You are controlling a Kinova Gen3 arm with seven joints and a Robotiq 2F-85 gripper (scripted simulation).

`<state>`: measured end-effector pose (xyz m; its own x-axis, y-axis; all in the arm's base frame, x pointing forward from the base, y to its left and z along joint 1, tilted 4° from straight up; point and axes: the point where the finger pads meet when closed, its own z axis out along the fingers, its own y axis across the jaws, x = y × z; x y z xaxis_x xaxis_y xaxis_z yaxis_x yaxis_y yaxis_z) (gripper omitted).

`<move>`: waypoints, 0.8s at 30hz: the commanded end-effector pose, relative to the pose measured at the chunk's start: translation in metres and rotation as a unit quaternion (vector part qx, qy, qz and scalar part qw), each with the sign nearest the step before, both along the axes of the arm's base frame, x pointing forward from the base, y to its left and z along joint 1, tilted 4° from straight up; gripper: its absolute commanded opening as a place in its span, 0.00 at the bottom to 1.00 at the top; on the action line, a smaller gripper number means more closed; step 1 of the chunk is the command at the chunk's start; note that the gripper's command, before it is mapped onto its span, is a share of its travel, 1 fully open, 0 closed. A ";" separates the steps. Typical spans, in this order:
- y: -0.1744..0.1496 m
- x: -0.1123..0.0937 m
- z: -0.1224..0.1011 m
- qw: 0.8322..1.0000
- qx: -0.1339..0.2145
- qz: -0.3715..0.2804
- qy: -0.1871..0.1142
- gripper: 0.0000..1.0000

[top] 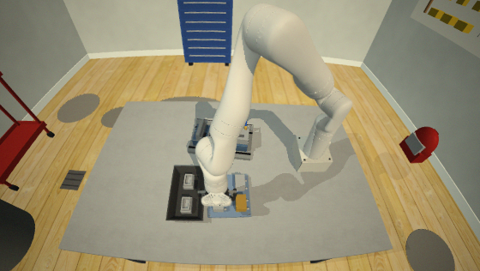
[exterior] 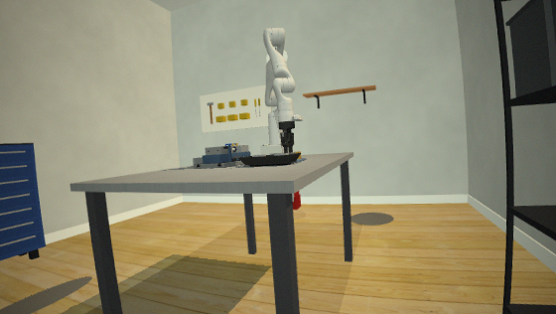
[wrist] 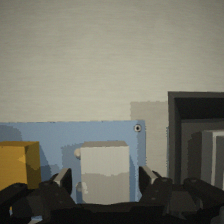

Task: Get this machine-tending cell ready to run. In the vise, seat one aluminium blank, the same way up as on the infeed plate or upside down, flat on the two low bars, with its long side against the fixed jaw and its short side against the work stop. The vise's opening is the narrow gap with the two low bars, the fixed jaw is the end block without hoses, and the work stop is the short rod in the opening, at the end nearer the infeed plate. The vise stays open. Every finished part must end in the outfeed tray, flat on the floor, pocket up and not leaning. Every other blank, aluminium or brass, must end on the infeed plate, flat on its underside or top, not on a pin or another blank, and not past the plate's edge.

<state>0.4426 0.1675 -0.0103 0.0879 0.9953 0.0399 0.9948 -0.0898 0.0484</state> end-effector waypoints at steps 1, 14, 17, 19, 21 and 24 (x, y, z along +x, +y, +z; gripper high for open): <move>0.000 0.001 0.001 1.000 0.000 0.000 -0.001 0.67; 0.000 0.001 0.001 1.000 0.000 0.000 -0.001 0.67; 0.000 0.001 0.001 1.000 0.000 0.000 -0.001 0.00; 0.000 0.001 0.001 1.000 0.000 0.000 -0.001 0.00; 0.000 0.001 0.001 1.000 0.000 0.000 -0.001 0.00; 0.000 0.001 0.001 1.000 0.000 0.000 -0.001 0.00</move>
